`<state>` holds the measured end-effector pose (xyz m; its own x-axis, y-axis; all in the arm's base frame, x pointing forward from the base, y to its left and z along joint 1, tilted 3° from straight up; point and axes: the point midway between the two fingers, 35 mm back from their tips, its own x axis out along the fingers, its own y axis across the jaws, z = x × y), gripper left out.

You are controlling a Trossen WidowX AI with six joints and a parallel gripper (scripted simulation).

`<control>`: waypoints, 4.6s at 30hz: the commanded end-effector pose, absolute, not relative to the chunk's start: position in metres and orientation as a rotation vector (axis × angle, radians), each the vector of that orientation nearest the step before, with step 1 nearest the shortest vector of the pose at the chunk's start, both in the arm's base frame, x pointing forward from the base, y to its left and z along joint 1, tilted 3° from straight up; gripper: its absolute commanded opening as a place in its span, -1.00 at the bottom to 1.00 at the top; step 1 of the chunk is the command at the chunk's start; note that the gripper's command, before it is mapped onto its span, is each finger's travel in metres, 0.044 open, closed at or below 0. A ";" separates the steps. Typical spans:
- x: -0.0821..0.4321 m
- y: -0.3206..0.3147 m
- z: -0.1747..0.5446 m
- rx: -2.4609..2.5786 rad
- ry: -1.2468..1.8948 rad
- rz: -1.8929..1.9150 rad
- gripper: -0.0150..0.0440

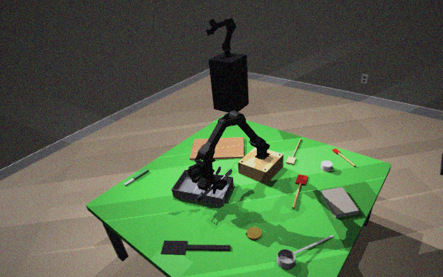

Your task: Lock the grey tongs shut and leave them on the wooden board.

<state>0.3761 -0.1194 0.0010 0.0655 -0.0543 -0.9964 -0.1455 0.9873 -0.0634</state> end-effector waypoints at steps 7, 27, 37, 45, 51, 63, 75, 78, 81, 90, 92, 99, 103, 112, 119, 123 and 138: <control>0.376 -0.120 0.001 -0.164 1.507 0.066 0.01; 0.376 -0.120 0.001 -0.164 1.507 0.066 -0.44; 0.376 -0.120 0.001 -0.164 1.507 0.066 -1.00; 0.373 -0.116 0.086 -0.165 1.515 0.069 -1.00; 0.371 -0.115 0.098 -0.165 1.516 0.069 -1.00; 0.364 -0.133 0.095 -0.217 1.520 0.123 -1.00; 0.332 -0.195 0.097 -0.404 1.507 0.298 -1.00; 0.322 -0.210 0.098 -0.449 1.502 0.340 -1.00; 0.312 -0.224 0.099 -0.496 1.496 0.384 -1.00; 0.278 -0.263 0.101 -0.638 1.472 0.515 -1.00; 0.269 -0.271 0.101 -0.669 1.466 0.544 -1.00; 0.239 -0.297 0.103 -0.778 1.441 0.645 -1.00; 0.220 -0.310 0.103 -0.841 1.425 0.704 -1.00; 0.212 -0.315 0.104 -0.859 1.421 0.721 -1.00; 0.204 -0.320 0.103 -0.694 1.468 0.559 -1.00; 0.197 -0.324 0.103 -0.568 1.496 0.436 -1.00; 0.170 -0.337 0.103 -0.091 1.533 -0.027 -1.00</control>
